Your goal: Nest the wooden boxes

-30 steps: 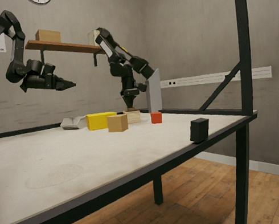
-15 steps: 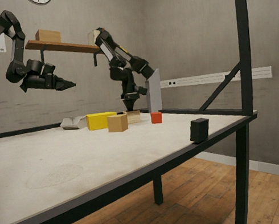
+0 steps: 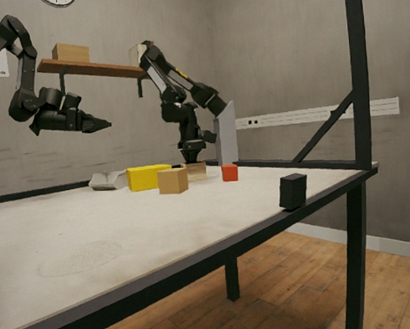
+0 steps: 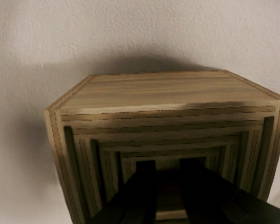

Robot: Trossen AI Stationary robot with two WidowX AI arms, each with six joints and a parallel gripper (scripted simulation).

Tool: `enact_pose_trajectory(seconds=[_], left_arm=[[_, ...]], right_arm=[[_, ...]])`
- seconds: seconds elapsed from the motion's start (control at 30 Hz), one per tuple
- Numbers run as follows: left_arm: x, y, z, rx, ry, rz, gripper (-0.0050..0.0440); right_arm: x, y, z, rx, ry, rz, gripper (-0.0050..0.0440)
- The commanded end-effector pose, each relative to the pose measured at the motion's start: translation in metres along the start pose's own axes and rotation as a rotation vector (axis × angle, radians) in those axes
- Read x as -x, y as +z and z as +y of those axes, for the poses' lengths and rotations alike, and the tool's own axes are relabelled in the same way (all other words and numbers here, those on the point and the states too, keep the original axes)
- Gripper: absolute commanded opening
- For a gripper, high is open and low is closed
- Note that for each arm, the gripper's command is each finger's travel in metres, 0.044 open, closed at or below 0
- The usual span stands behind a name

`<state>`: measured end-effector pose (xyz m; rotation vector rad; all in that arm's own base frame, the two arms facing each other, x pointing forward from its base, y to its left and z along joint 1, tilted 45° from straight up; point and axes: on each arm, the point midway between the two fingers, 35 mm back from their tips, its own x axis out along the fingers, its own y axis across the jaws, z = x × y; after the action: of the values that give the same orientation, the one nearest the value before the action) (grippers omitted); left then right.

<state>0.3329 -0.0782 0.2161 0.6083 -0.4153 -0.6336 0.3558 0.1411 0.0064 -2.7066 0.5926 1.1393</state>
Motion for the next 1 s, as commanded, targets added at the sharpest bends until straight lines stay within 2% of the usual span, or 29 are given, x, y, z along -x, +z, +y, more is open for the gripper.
enact_pose_trajectory(seconds=[0.0, 0.23, 0.33, 0.6, 0.83, 0.97], left_arm=[[0.001, -0.001, 0.0, -0.001, 0.001, 0.001, 0.04], [0.001, -0.001, 0.0, -0.001, 0.001, 0.001, 0.04], [0.001, -0.001, 0.0, -0.001, 0.001, 0.001, 0.04], [0.001, -0.001, 0.0, -0.001, 0.001, 0.001, 0.04], [0.001, -0.001, 0.0, -0.001, 0.001, 0.001, 0.04], [0.001, -0.001, 0.0, -0.001, 0.001, 0.001, 0.04]], right_arm=[[0.003, -0.005, -0.004, -0.007, -0.018, 0.008, 0.0127], [0.003, -0.003, -0.002, -0.006, -0.015, 0.006, 0.0127], [0.003, -0.005, -0.002, -0.01, -0.013, 0.009, 0.0055], [0.003, -0.005, -0.003, -0.011, -0.013, 0.01, 0.0002], [0.004, -0.006, -0.003, -0.025, -0.014, 0.011, 0.0], [0.014, -0.01, -0.006, -0.232, -0.025, 0.017, 0.0]])
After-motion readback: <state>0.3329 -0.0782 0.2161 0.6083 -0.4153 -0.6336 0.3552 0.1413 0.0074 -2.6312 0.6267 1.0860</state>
